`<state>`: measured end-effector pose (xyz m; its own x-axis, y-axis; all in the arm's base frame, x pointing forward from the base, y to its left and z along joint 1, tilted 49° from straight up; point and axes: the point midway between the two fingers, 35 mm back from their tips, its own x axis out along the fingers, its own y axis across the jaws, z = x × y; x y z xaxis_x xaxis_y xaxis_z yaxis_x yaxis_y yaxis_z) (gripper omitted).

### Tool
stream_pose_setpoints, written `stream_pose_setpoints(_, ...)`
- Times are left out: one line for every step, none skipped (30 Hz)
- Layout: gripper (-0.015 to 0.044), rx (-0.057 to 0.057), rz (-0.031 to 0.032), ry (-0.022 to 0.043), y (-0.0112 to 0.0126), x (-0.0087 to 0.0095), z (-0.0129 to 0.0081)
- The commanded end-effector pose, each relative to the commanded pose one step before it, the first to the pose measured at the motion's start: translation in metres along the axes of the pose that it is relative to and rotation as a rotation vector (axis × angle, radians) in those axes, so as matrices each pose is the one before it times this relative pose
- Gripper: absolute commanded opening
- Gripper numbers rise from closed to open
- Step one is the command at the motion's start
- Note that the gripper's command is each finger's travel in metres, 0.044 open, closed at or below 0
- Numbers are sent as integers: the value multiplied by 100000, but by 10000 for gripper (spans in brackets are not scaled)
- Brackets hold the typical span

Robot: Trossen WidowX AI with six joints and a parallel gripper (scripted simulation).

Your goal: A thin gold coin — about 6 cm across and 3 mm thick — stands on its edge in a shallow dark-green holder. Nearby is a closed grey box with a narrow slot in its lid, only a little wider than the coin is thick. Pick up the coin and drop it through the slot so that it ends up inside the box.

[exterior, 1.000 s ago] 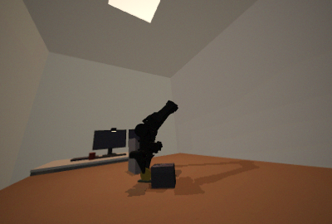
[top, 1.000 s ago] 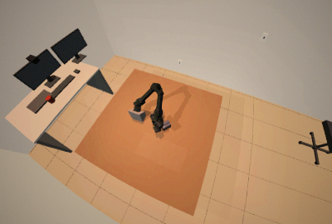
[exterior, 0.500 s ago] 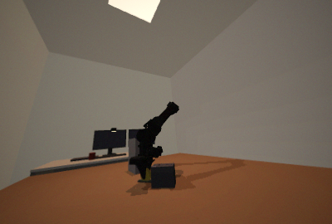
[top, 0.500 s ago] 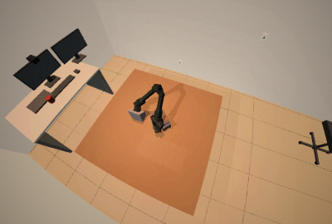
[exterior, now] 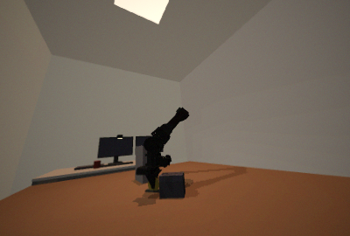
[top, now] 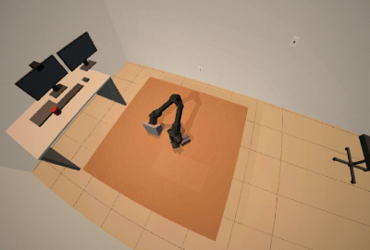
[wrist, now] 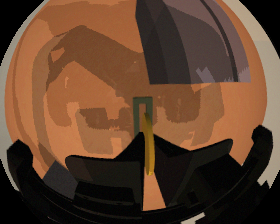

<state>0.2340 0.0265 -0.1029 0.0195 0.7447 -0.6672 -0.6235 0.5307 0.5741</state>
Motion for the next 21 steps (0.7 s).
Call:
stream_pose_setpoints(0,399,380,-54,61,120,-22)
stream_pose_setpoints(0,0,0,0,0,0,0)
stream_pose_setpoints(0,0,0,0,0,0,0)
stream_pose_setpoints(0,2,-15,6,-9,-37,3)
stream_pose_setpoints(0,6,-45,19,-28,-111,8)
stream_pose_setpoints(0,10,-73,31,-45,-186,13)
stream_pose_setpoints(0,12,-84,36,-53,-226,15)
stream_pose_setpoints(0,12,-79,35,-50,-228,14)
stream_pose_setpoints(0,11,-75,34,-48,-229,13)
stream_pose_setpoints(0,11,-71,33,-46,-231,12)
stream_pose_setpoints(0,10,-66,32,-43,-232,11)
stream_pose_setpoints(0,10,-62,31,-41,-233,10)
stream_pose_setpoints(0,9,-58,30,-38,-235,9)
stream_pose_setpoints(0,9,-54,29,-36,-236,8)
stream_pose_setpoints(0,8,-49,28,-33,-237,7)
stream_pose_setpoints(0,8,-45,26,-31,-239,6)
stream_pose_setpoints(0,7,-41,25,-28,-240,5)
stream_pose_setpoints(0,6,-37,23,-26,-241,4)
stream_pose_setpoints(0,6,-33,22,-23,-242,3)
stream_pose_setpoints(0,5,-29,20,-20,-243,2)
stream_pose_setpoints(0,4,-25,19,-18,-245,1)
